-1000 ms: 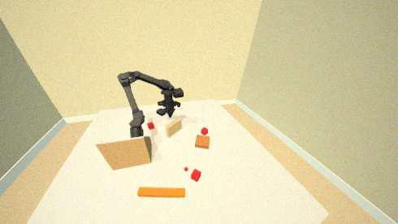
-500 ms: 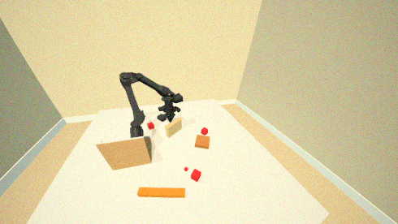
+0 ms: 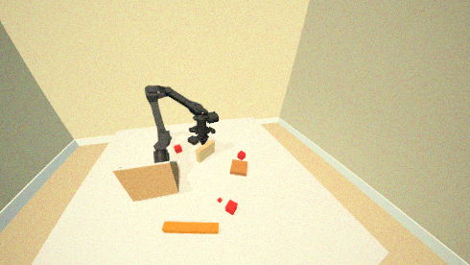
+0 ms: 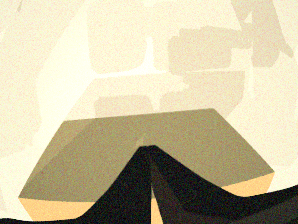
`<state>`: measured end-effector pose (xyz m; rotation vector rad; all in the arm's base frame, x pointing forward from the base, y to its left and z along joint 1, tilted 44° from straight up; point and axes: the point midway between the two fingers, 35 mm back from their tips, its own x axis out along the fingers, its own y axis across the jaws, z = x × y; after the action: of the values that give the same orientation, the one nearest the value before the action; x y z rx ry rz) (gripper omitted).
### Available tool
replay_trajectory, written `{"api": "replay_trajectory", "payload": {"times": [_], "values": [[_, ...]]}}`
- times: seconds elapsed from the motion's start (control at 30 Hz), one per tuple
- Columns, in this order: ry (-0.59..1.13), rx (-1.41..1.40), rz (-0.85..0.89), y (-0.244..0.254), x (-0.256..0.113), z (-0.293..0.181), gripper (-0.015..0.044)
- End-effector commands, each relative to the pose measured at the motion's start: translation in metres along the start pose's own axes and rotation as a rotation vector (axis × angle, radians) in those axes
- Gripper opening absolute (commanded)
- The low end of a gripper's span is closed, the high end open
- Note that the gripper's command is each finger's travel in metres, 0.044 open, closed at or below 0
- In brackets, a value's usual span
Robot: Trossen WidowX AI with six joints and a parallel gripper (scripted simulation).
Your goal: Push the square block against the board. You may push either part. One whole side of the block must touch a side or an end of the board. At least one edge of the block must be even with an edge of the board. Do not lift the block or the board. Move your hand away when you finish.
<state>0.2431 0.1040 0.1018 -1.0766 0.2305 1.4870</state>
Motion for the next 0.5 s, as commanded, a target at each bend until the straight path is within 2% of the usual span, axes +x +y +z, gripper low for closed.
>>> {"api": "replay_trajectory", "payload": {"times": [0.0,0.47], "values": [[0.0,-0.002,0.001,-0.001,0.001,-0.006,0.0],[0.001,-0.002,0.002,-0.001,0.001,-0.024,0.0]]}}
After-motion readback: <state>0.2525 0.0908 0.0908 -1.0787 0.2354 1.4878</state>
